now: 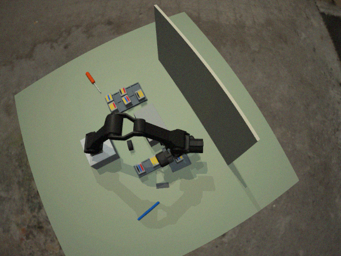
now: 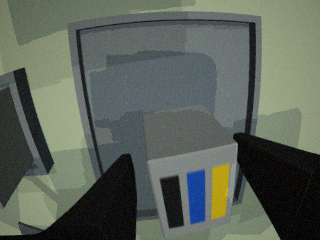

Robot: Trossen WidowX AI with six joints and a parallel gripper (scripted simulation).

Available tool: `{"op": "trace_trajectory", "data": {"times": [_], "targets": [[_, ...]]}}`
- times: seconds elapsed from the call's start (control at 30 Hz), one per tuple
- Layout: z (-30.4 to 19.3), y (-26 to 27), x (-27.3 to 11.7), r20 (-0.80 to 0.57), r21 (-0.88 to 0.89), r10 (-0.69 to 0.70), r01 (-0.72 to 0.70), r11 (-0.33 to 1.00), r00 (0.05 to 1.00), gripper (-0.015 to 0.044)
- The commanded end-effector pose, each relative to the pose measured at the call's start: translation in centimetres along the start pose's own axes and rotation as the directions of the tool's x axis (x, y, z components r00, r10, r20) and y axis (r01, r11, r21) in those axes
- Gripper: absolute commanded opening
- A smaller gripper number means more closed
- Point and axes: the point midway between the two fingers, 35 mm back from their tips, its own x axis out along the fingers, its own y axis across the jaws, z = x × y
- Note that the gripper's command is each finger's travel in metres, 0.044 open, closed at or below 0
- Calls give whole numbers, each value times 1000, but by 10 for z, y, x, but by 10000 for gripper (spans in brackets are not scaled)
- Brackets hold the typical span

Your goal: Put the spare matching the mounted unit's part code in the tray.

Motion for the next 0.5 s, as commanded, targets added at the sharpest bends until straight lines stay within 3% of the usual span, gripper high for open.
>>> {"op": "trace_trajectory", "data": {"times": [0.0, 0.1, 0.2, 0.33, 0.47], "targets": [[0, 0, 0, 0, 0, -1, 1, 1000, 1000, 367], [0, 0, 0, 0, 0, -1, 1, 1000, 1000, 440], [-1, -2, -11, 0, 0, -1, 1, 1000, 1000, 440], [-1, -3, -81, 4, 0, 1, -1, 1000, 1000, 440], [0, 0, -107, 6, 0, 2, -2, 1000, 1000, 440]]}}
